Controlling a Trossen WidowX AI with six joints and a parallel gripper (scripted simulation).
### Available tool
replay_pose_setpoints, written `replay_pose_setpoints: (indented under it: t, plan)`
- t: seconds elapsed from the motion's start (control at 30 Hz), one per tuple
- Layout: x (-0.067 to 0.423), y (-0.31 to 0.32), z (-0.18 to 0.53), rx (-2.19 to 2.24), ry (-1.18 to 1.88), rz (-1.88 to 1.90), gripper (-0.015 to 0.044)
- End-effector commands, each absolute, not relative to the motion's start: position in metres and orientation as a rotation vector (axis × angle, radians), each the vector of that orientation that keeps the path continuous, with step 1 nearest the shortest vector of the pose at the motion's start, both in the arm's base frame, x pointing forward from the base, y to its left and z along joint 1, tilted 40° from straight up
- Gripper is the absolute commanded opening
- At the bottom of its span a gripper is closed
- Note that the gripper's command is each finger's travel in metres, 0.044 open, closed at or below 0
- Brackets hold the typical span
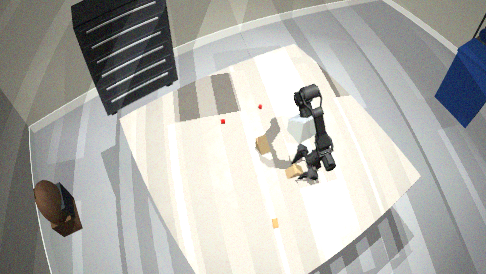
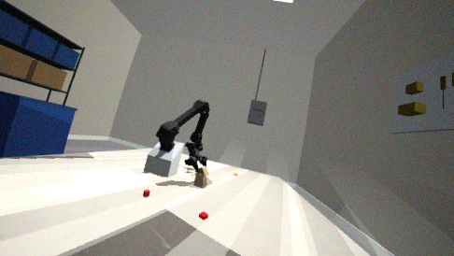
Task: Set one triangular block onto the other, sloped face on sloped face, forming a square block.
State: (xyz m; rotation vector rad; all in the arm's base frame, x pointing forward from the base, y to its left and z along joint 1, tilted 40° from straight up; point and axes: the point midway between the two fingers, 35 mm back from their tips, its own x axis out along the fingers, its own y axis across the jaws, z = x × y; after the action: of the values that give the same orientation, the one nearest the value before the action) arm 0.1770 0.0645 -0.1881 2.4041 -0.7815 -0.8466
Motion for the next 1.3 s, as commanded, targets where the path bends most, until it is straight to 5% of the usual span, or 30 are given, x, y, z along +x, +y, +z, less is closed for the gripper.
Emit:
replay_pose_setpoints:
  t: [0.0, 0.17, 0.43, 0.67, 1.27]
  plan:
    - [0.177, 0.065, -0.188, 2.405, -0.781, -0.847, 0.0361]
    - [0.177, 0.065, -0.188, 2.405, -0.781, -0.847, 0.023]
    - [0.177, 0.065, -0.188, 2.405, -0.781, -0.847, 0.0177]
    - [0.178, 0.072, -0.182, 2.405, -0.78, -0.848, 0.0]
    - [0.179, 0.125, -0.117, 2.405, -0.779, -0.851, 0.0]
